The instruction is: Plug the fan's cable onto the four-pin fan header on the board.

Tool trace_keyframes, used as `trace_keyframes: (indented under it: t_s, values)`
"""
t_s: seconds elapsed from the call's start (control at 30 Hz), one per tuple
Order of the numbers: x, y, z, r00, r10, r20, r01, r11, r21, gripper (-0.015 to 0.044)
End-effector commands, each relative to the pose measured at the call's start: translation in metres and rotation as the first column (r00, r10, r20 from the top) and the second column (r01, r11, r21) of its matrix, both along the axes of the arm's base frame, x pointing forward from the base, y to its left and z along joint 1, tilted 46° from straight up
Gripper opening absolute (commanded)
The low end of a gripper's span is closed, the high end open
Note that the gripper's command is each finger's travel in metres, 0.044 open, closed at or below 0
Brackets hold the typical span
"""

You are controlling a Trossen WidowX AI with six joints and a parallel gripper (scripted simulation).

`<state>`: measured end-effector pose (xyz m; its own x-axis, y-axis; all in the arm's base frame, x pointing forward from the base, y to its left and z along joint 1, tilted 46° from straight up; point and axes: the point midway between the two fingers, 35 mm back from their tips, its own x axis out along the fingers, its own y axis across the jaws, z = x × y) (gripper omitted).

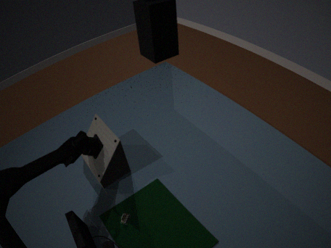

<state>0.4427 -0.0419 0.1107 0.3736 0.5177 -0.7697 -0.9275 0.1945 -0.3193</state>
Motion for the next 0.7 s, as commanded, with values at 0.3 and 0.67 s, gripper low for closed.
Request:
trace_keyframes:
  t_s: [0.3,0.67]
  values:
    - [-0.0004,0.005,0.004,1.0,0.001,-0.001,-0.001,1.0,-0.001,0.0]
    - [-0.0002,0.0032,0.0031,1.0,0.001,0.0,-0.001,1.0,-0.001,0.0]
